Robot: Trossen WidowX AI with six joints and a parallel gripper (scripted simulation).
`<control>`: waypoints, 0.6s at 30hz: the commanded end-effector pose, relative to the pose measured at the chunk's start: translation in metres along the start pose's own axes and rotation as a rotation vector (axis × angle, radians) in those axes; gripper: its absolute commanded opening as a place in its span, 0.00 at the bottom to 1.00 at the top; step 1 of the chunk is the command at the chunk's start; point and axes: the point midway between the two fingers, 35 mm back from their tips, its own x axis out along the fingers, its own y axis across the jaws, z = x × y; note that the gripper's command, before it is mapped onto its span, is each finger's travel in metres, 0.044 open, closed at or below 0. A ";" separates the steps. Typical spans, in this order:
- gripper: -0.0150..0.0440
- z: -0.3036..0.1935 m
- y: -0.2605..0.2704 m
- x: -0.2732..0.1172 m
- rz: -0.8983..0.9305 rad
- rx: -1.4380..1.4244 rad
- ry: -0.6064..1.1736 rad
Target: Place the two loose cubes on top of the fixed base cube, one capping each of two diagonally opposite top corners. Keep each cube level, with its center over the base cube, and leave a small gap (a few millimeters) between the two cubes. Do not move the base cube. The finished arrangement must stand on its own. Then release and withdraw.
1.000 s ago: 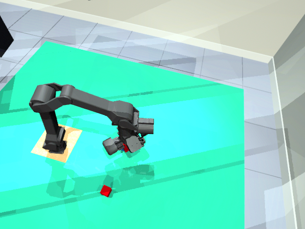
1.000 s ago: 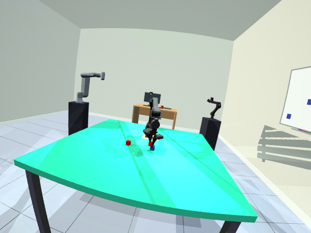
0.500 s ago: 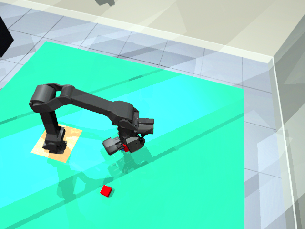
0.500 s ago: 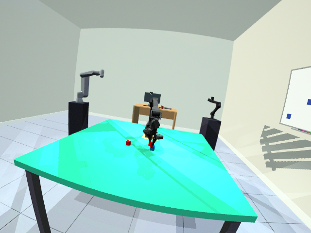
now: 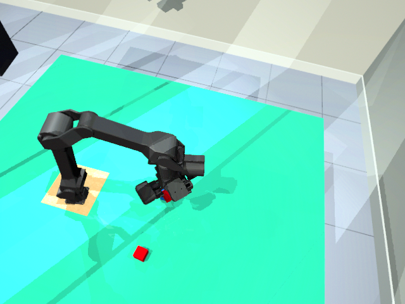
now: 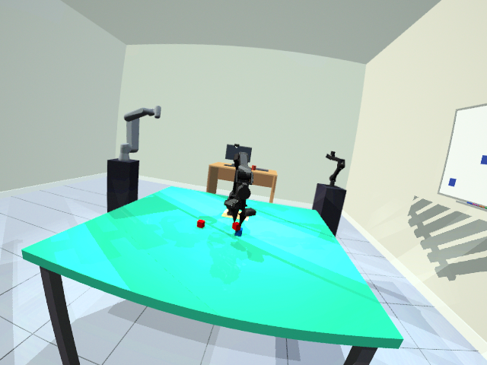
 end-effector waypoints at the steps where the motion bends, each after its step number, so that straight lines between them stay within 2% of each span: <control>1: 0.60 0.001 0.001 -0.008 0.004 0.000 -0.003; 13: 0.60 0.000 0.001 -0.020 0.004 0.000 -0.003; 15: 0.69 0.002 -0.001 -0.018 0.002 -0.028 -0.002; 18: 0.70 0.011 -0.008 -0.020 0.001 -0.150 -0.003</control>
